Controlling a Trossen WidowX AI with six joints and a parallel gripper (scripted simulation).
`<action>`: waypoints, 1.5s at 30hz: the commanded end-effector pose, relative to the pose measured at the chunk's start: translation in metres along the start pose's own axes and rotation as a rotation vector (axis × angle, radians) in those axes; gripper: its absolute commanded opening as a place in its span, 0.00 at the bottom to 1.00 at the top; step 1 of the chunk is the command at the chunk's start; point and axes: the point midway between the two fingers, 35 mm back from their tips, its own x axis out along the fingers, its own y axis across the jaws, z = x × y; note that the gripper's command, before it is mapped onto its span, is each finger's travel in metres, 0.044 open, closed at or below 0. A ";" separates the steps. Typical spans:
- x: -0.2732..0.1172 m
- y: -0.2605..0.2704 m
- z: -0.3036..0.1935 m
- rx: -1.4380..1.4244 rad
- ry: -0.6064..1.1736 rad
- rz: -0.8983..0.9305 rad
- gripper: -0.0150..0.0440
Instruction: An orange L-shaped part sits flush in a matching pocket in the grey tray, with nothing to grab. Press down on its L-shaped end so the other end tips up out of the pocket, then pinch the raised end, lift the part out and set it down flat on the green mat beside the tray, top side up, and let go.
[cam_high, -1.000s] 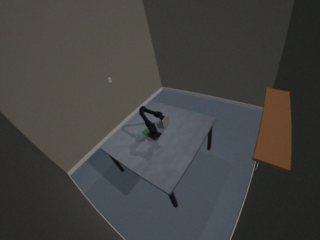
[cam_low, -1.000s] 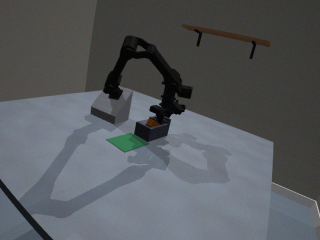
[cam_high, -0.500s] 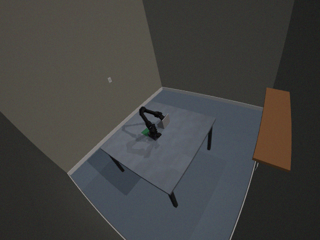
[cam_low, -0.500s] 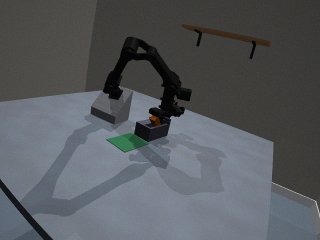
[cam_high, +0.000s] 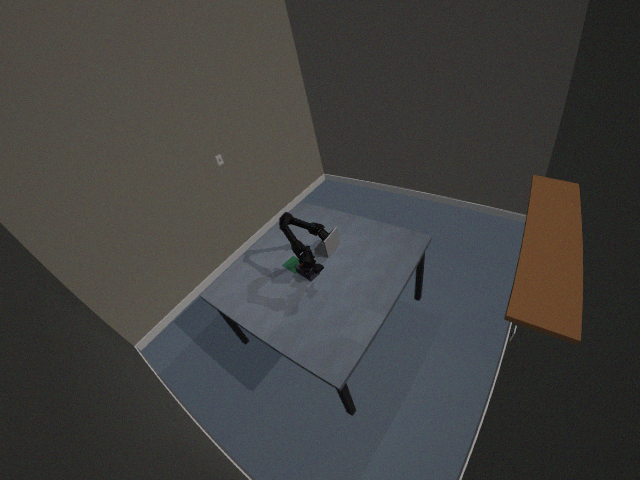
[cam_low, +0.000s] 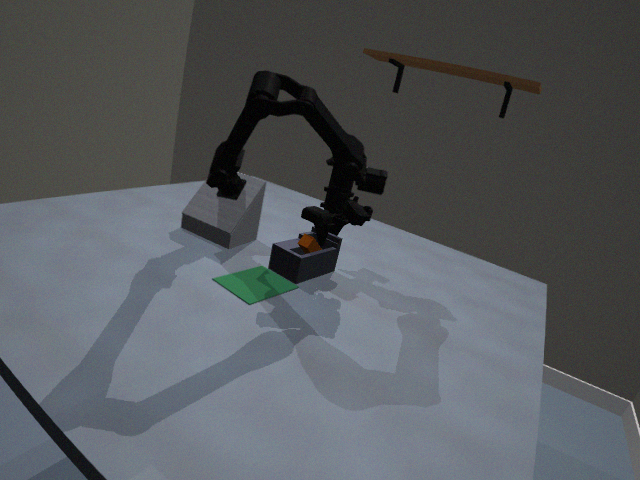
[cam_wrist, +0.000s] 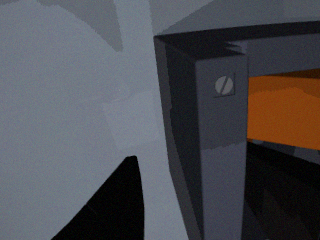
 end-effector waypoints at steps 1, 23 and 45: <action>-0.036 0.000 0.005 0.011 -0.011 0.015 0.56; -0.087 -0.007 0.004 0.009 -0.028 0.020 0.56; -0.088 -0.043 0.009 -0.720 -0.025 0.009 0.73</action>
